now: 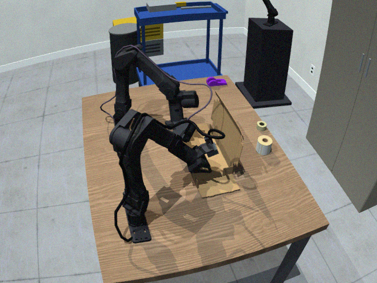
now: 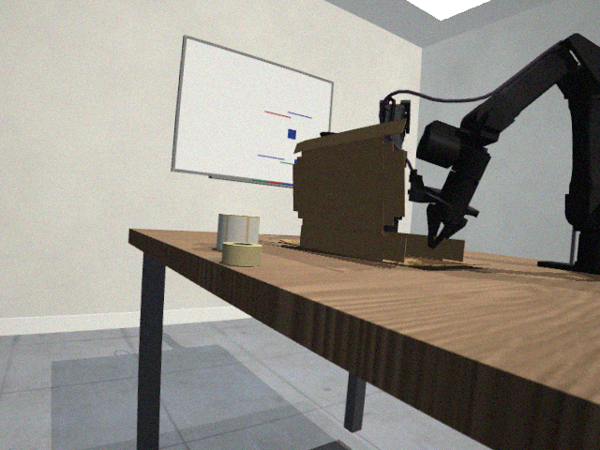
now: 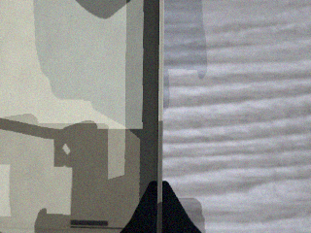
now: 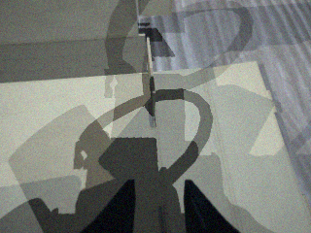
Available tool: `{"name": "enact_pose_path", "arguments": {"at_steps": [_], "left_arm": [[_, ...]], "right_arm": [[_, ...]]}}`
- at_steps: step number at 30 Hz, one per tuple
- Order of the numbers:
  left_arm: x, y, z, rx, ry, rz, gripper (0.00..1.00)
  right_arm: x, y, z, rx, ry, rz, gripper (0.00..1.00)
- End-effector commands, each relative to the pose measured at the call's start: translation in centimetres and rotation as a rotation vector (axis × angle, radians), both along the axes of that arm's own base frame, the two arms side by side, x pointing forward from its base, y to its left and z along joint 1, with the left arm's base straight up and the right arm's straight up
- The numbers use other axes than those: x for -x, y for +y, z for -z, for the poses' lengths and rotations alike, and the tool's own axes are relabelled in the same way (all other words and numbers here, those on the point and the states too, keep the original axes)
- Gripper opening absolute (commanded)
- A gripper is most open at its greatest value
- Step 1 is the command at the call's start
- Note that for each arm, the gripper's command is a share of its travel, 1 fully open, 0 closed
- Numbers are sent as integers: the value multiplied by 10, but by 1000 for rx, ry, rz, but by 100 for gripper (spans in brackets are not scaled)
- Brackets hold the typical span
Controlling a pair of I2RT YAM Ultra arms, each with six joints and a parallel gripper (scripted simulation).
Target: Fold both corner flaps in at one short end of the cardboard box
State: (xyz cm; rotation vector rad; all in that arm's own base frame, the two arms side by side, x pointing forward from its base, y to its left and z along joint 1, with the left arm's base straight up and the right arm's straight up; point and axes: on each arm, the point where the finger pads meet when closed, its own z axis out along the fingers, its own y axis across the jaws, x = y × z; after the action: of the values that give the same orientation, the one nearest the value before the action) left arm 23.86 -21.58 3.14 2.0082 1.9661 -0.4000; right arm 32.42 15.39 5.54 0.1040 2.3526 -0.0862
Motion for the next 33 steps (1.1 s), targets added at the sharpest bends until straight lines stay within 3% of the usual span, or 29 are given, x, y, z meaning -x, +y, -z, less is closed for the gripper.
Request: {"name": "enact_pose_path", "arguments": {"at_steps": [1, 14, 16, 26, 31, 33], "left_arm": [[-2, -3, -5, 17, -14, 3, 3], [-2, -3, -5, 17, -14, 3, 3], [-2, -3, -5, 17, -14, 3, 3], [-2, -3, -5, 17, -14, 3, 3], [-2, -3, -5, 17, -14, 3, 3], [-2, -3, -5, 17, -14, 3, 3]], "right_arm": [[1, 1, -3, -141, 87, 147, 27], [21, -4, -5, -524, 351, 678, 27], [21, -4, -5, -524, 351, 678, 27], [45, -7, -22, -723, 526, 1171, 27], [58, -24, -17, -697, 550, 1361, 27], [58, -24, -17, -697, 550, 1361, 27]]}}
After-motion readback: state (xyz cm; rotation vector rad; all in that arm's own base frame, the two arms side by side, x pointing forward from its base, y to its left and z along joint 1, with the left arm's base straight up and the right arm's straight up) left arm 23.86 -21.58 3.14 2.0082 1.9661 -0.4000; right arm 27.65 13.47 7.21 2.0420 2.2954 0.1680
